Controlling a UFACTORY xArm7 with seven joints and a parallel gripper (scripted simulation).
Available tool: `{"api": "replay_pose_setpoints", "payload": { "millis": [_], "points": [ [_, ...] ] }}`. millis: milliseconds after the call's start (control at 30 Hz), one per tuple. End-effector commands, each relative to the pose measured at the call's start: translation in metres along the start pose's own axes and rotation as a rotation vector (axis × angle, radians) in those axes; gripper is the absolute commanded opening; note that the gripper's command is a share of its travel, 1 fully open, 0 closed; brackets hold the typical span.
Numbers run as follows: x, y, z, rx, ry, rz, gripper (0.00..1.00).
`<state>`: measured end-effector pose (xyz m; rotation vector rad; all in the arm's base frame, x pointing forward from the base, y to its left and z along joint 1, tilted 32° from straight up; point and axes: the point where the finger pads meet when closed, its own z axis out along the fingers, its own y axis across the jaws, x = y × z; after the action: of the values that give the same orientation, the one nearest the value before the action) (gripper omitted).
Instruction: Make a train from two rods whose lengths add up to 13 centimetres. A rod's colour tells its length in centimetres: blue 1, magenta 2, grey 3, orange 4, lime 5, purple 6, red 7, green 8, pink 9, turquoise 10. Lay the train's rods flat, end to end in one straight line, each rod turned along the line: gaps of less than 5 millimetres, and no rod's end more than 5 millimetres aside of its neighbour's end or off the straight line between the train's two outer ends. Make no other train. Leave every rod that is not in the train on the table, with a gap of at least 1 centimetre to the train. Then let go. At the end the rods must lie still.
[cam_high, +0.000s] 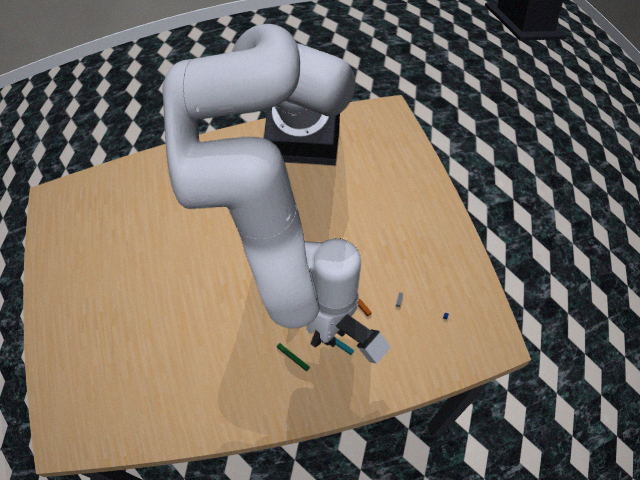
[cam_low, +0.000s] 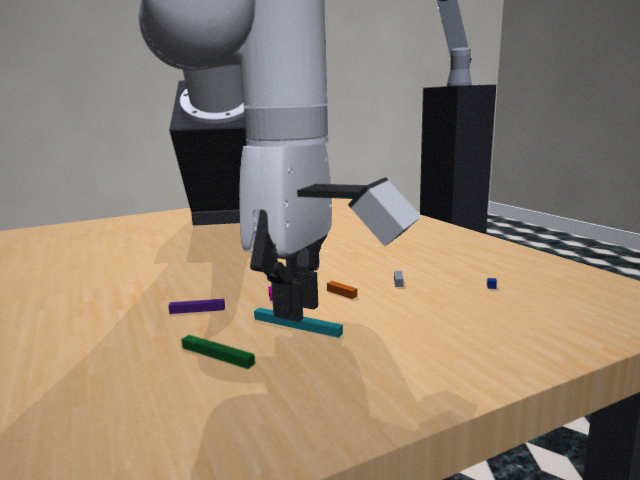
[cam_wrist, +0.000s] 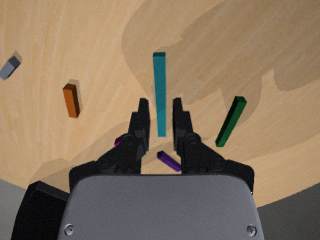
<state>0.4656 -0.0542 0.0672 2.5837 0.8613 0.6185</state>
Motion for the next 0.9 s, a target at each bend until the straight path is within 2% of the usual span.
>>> {"api": "replay_pose_setpoints", "payload": {
  "millis": [0,867],
  "points": [
    [0.0008,0.0005,-0.0005,-0.001,0.002,-0.001,0.24],
    [0.0008,0.0005,0.003,-0.001,0.001,-0.001,0.24]
  ]
}}
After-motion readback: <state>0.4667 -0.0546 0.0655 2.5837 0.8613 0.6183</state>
